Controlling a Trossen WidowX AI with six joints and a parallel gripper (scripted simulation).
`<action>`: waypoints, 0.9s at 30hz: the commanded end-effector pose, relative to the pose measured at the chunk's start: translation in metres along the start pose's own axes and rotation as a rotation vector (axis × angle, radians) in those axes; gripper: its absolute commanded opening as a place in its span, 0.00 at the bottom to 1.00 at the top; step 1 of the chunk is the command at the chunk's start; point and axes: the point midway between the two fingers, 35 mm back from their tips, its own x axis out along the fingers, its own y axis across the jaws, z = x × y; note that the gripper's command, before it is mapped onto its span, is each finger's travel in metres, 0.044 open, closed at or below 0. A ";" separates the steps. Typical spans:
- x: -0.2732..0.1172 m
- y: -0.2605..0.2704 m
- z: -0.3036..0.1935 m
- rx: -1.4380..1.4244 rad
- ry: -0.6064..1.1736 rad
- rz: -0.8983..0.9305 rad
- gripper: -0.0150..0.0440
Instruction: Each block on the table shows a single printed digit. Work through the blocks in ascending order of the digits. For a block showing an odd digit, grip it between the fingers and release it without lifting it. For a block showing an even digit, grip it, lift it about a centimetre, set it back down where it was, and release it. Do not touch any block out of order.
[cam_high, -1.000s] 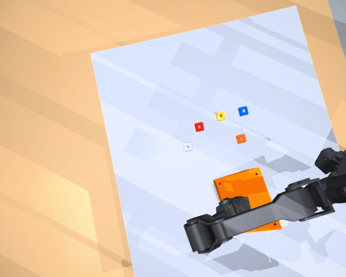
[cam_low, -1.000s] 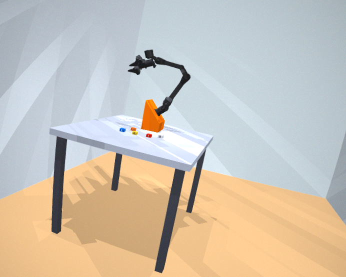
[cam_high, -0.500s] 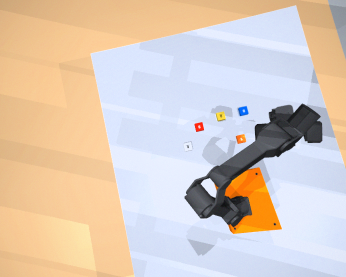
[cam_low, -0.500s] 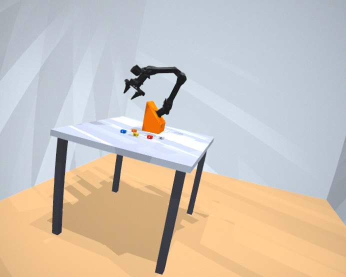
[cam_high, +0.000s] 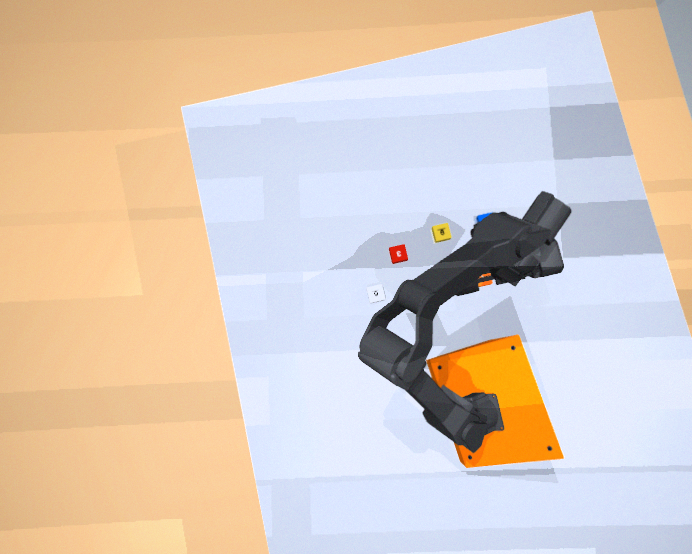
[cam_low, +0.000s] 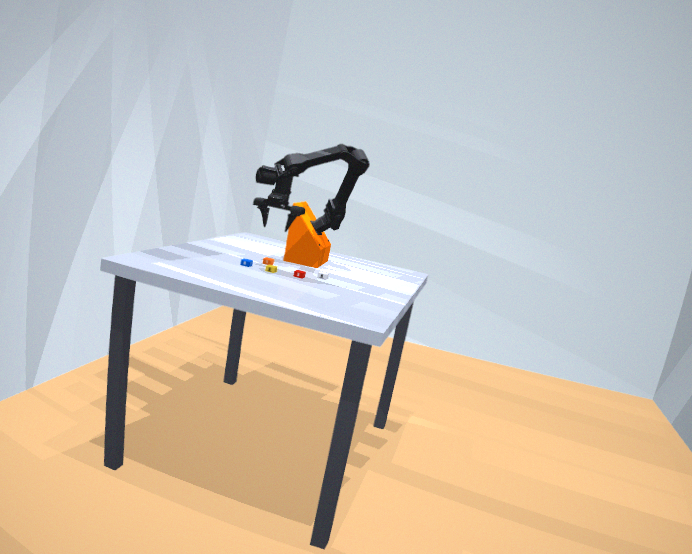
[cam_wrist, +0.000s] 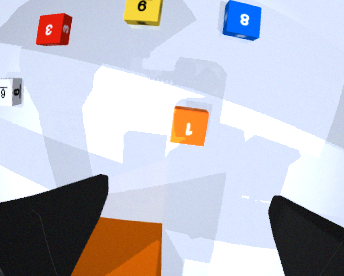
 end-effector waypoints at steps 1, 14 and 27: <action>0.003 0.003 -0.001 -0.002 0.007 0.017 0.93; 0.003 0.003 -0.001 -0.002 0.007 0.017 0.93; -0.004 0.133 0.032 0.000 -0.016 -0.005 0.93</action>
